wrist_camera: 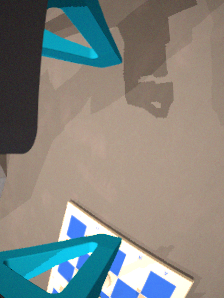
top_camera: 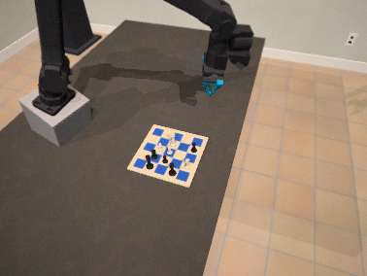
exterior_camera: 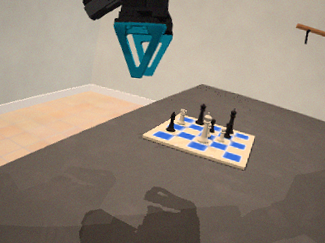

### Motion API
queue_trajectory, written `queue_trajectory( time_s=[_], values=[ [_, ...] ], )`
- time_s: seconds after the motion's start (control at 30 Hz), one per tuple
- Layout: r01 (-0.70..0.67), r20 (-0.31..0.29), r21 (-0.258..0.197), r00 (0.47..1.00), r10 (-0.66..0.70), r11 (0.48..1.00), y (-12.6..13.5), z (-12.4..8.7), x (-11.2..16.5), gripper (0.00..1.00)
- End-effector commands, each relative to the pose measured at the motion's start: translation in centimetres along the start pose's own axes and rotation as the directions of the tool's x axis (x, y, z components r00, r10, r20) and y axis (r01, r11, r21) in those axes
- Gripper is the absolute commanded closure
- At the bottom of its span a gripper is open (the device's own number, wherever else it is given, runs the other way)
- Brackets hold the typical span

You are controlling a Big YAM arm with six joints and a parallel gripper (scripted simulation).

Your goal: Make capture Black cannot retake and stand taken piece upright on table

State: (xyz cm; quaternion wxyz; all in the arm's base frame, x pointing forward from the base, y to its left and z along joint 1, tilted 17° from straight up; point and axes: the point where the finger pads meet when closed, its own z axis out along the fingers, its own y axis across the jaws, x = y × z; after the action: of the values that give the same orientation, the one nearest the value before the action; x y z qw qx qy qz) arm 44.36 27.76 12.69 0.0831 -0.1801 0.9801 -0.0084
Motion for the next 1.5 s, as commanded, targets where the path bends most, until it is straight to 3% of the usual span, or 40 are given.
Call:
queue_trajectory(
  time_s=[0.0, 0.03, 0.07, 0.1, 0.13, 0.17, 0.2, 0.23, 0.27, 0.3, 0.37, 0.47, 0.57, 0.67, 1.23, 1.47],
  values=[
    [0.122, 0.088, 0.000, 0.989, -0.122, 0.993, -4.0, -2.6, -0.7, 0.00],
    [0.122, 0.088, 0.000, 0.989, -0.122, 0.993, -4.0, -2.6, -0.7, 0.00],
    [0.139, 0.100, 0.023, 0.985, -0.141, 0.990, -6.9, -3.0, -0.1, 0.00],
    [0.139, 0.100, 0.022, 0.985, -0.141, 0.990, -6.9, -3.0, -0.1, 0.00],
    [0.155, 0.109, 0.045, 0.981, -0.159, 0.987, -9.5, -3.3, 0.6, 0.00],
    [0.155, 0.109, 0.044, 0.981, -0.159, 0.987, -9.5, -3.3, 0.6, 0.00],
    [0.169, 0.115, 0.065, 0.978, -0.175, 0.984, -11.8, -3.7, 1.4, 0.00],
    [0.169, 0.115, 0.065, 0.978, -0.175, 0.984, -11.8, -3.7, 1.4, 0.00],
    [0.180, 0.119, 0.085, 0.975, -0.190, 0.980, -13.7, -3.9, 2.1, 0.00],
    [0.180, 0.119, 0.085, 0.975, -0.190, 0.980, -13.7, -3.9, 2.1, 0.00],
    [0.198, 0.123, 0.115, 0.970, -0.212, 0.973, -16.5, -4.3, 3.4, 0.00],
    [0.212, 0.122, 0.140, 0.966, -0.229, 0.967, -18.6, -4.6, 4.5, 0.00],
    [0.211, 0.133, 0.147, 0.964, -0.231, 0.966, -18.9, -5.1, 4.2, 0.00],
    [0.240, 0.106, 0.134, 0.961, -0.255, 0.961, -17.9, -3.7, 4.0, 0.00],
    [0.225, 0.109, 0.137, 0.965, -0.240, 0.965, -18.2, -3.9, 4.0, 0.00],
    [0.062, 0.111, 0.115, 0.991, -0.074, 0.991, -18.5, -2.6, 4.5, 0.00]
  ],
)
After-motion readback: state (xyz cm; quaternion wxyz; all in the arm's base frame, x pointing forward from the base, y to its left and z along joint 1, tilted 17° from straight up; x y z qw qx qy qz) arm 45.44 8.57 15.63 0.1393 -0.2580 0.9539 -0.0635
